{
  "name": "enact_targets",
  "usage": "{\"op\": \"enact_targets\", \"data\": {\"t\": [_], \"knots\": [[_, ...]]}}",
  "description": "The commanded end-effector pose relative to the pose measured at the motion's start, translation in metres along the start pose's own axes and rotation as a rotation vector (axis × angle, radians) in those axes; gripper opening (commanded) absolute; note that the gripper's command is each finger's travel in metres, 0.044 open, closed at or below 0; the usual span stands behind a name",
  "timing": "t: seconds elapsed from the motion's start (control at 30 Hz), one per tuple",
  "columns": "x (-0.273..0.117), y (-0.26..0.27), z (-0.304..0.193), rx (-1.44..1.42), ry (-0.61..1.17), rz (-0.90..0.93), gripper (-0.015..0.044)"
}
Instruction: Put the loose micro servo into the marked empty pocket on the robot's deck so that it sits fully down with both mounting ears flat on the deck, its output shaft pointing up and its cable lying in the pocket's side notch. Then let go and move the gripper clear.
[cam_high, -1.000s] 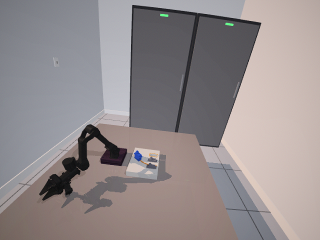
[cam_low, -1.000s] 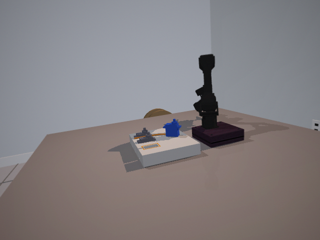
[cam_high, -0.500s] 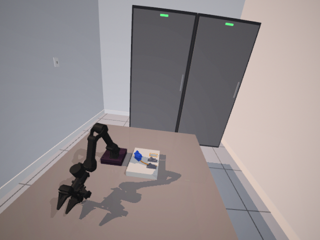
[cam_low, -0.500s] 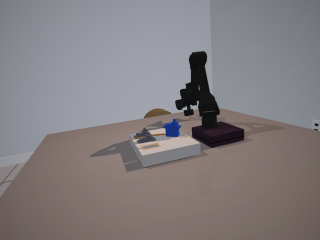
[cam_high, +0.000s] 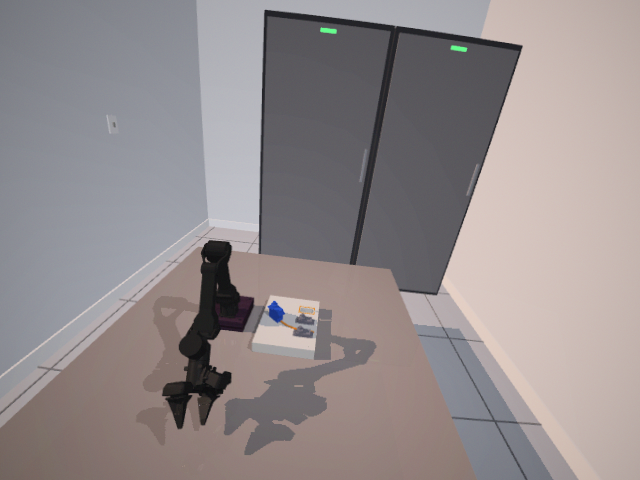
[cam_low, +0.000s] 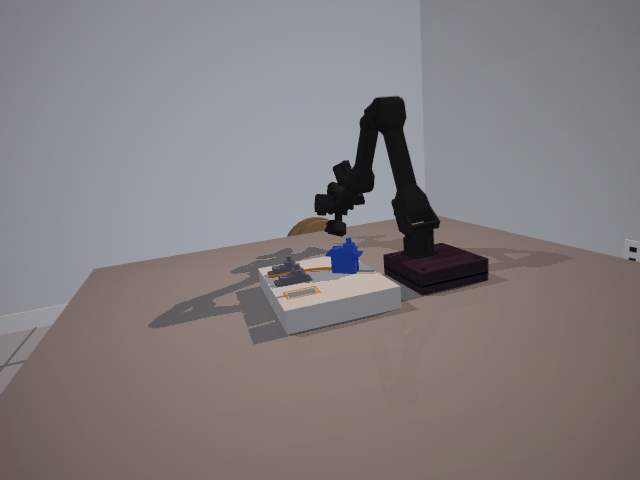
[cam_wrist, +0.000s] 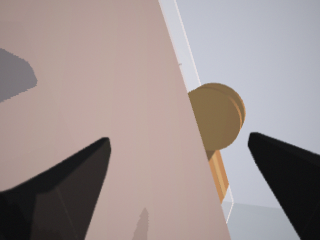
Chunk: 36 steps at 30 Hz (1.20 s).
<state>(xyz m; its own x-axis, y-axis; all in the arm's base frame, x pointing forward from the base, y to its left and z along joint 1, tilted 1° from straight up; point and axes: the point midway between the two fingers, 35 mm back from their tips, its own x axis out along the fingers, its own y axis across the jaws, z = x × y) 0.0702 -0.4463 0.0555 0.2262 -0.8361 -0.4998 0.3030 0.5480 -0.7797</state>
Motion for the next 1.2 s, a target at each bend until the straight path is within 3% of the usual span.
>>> {"op": "enact_targets", "data": {"t": [0.0, 0.3, 0.63, 0.9, 1.17], "knots": [[-0.005, 0.015, 0.039, 0.08, -0.039, 0.078, 0.044], [-0.035, 0.073, 0.121, 0.258, -0.063, 0.331, 0.044], [-0.108, 0.142, 0.191, 0.385, 0.011, 0.599, 0.044], [-0.195, 0.197, 0.22, 0.466, 0.19, 0.793, 0.044], [-0.299, 0.23, 0.208, 0.488, 0.452, 0.876, 0.044]]}}
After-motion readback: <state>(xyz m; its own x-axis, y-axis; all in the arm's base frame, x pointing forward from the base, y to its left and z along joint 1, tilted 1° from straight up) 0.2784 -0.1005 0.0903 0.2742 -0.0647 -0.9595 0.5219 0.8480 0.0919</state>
